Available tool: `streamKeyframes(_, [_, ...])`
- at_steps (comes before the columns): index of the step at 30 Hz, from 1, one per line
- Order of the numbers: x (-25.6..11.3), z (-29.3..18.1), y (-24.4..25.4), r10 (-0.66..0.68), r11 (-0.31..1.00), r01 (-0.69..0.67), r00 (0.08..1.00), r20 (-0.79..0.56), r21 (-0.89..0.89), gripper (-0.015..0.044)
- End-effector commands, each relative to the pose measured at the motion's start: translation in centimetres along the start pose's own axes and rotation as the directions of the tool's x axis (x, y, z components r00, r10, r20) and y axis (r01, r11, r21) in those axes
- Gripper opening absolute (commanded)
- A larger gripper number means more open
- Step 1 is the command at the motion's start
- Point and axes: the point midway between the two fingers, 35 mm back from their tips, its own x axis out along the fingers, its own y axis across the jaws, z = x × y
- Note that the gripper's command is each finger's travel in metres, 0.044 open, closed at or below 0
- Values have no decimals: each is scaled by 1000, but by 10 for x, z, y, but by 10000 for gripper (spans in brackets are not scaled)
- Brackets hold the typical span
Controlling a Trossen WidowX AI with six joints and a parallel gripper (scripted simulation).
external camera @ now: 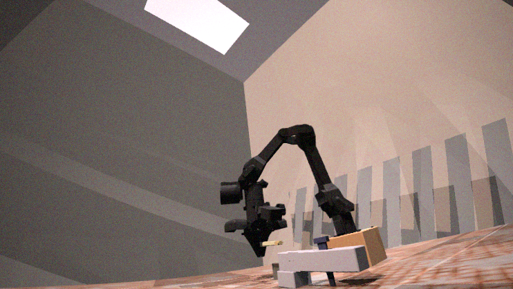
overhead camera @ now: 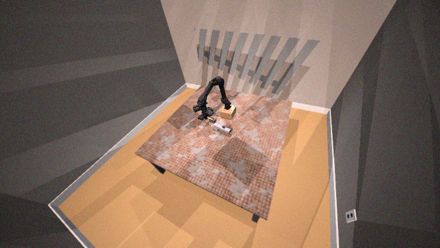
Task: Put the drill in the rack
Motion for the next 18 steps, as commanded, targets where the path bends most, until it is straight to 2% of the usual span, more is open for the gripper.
streamKeyframes(1, [1,-1,7,-6,1000,6,1000,2,-6,0])
streamKeyframes(18, [6,-8,42,-3,1000,3,1000,1,-6,0])
